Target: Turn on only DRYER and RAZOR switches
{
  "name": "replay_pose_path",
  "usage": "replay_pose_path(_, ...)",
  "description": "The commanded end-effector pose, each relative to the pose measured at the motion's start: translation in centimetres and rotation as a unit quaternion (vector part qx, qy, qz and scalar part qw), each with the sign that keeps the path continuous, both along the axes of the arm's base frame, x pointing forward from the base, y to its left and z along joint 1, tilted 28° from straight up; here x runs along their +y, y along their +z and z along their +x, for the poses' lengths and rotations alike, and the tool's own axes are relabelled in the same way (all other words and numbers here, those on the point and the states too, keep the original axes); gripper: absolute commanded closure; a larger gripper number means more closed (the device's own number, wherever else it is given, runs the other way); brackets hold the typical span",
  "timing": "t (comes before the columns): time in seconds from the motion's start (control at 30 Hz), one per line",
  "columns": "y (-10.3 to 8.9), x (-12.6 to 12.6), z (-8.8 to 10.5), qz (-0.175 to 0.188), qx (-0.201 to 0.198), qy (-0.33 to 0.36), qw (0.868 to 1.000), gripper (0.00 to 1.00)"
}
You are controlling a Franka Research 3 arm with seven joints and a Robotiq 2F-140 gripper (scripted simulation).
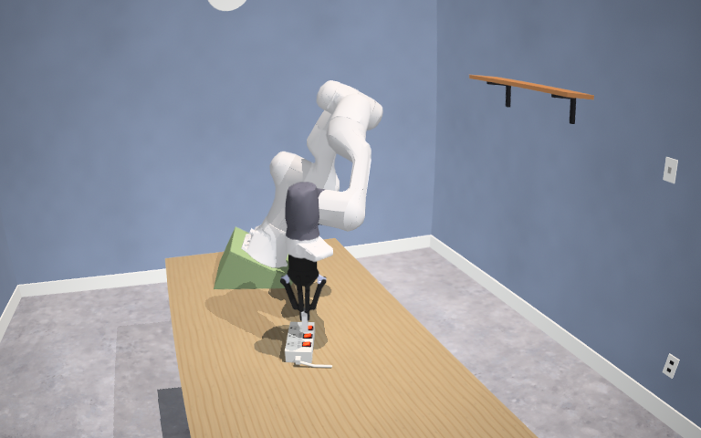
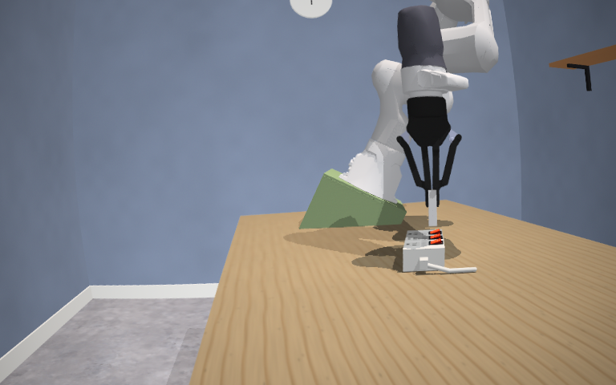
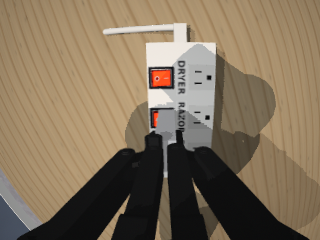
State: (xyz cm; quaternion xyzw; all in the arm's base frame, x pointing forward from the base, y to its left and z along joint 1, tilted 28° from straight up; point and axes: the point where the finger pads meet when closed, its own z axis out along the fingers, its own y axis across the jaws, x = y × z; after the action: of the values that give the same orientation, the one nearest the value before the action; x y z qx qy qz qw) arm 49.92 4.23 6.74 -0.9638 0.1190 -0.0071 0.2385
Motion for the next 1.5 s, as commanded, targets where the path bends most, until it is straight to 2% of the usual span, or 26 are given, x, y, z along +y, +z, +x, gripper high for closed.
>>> replay_pose_path(0.0, 0.6, -0.3, -0.4, 0.003, 0.008, -0.002, 1.0, 1.0)
replay_pose_path(0.23, 1.4, -0.7, -0.5, 0.003, 0.008, -0.002, 1.0, 1.0)
replay_pose_path(0.9, 1.4, -0.7, -0.5, 0.003, 0.008, -0.002, 1.0, 1.0)
replay_pose_path(0.97, 1.9, -0.3, -1.4, 0.003, 0.008, -0.002, 1.0, 1.0)
replay_pose_path(1.1, 3.4, 0.8, -4.4, 0.003, 0.008, -0.002, 1.0, 1.0)
replay_pose_path(1.47, 3.5, 0.9, -4.8, 0.002, 0.008, -0.002, 1.0, 1.0)
